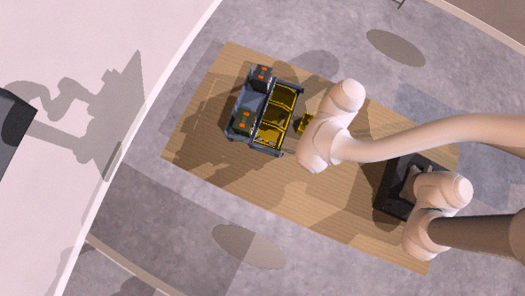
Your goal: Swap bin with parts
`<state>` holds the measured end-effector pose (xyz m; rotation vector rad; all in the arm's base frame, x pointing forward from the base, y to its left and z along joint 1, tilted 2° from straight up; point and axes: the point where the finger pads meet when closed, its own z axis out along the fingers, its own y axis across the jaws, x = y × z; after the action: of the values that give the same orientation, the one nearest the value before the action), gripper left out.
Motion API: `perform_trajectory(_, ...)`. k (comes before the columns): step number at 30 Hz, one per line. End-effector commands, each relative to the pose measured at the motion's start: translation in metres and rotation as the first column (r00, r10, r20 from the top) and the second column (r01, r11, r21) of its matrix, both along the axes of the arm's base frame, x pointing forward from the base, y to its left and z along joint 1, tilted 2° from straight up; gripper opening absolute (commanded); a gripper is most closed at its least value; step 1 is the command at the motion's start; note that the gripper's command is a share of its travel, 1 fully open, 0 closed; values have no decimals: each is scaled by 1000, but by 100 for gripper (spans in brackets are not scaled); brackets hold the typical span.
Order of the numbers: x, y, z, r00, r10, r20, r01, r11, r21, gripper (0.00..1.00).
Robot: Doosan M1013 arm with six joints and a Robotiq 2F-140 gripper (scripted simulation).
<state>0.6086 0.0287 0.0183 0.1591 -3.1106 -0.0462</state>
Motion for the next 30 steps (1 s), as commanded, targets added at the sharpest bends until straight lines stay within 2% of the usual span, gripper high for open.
perform_trajectory(1,-1,2,-12,1000,4,-2,-4,1000,0,24)
perform_trajectory(13,-1,2,-20,1000,4,-2,-4,1000,0,24)
perform_trajectory(30,-1,2,-21,1000,4,-2,-4,1000,0,24)
